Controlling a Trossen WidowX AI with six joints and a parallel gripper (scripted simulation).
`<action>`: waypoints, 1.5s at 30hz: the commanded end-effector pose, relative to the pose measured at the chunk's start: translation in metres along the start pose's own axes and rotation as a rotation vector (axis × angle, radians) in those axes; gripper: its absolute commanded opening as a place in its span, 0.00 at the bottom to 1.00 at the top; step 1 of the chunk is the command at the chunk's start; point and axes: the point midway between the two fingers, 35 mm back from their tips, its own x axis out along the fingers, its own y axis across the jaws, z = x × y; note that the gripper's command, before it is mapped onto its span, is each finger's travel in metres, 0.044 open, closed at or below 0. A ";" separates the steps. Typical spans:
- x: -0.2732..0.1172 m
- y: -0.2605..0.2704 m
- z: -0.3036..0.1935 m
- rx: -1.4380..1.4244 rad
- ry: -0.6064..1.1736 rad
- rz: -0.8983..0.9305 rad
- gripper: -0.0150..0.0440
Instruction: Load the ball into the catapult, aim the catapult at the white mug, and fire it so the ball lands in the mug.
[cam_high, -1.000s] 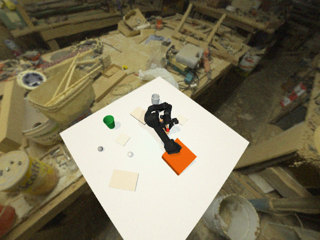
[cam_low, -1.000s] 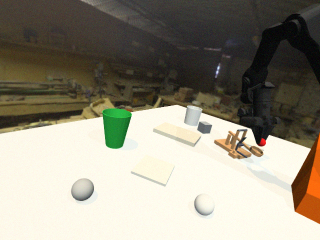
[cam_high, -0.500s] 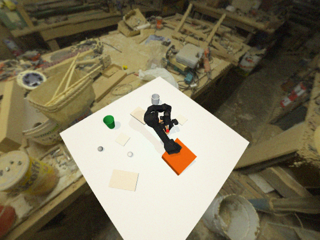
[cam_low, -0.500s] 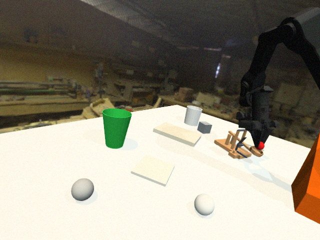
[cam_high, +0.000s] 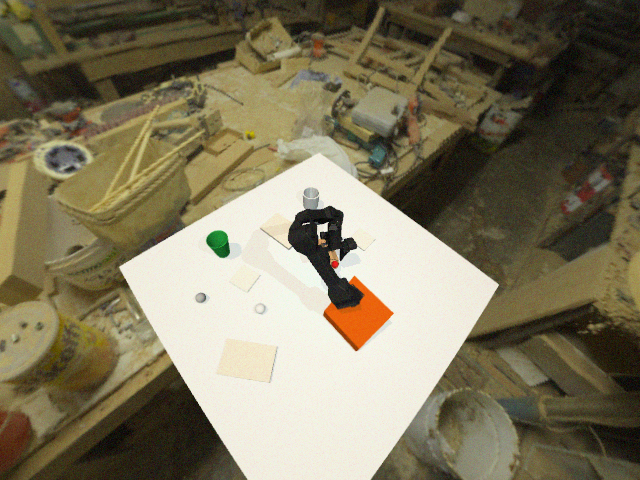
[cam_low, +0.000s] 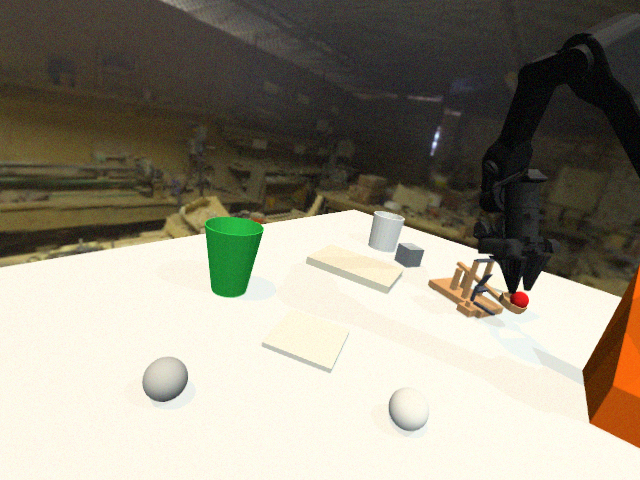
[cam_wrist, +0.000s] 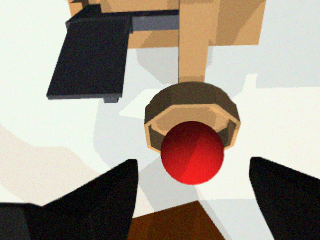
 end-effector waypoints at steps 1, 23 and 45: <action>-0.035 -0.002 -0.005 -0.003 -0.012 -0.007 0.83; -0.157 -0.035 0.106 0.066 -0.481 -0.097 1.00; -0.286 -0.024 0.216 0.013 -0.997 -0.062 1.00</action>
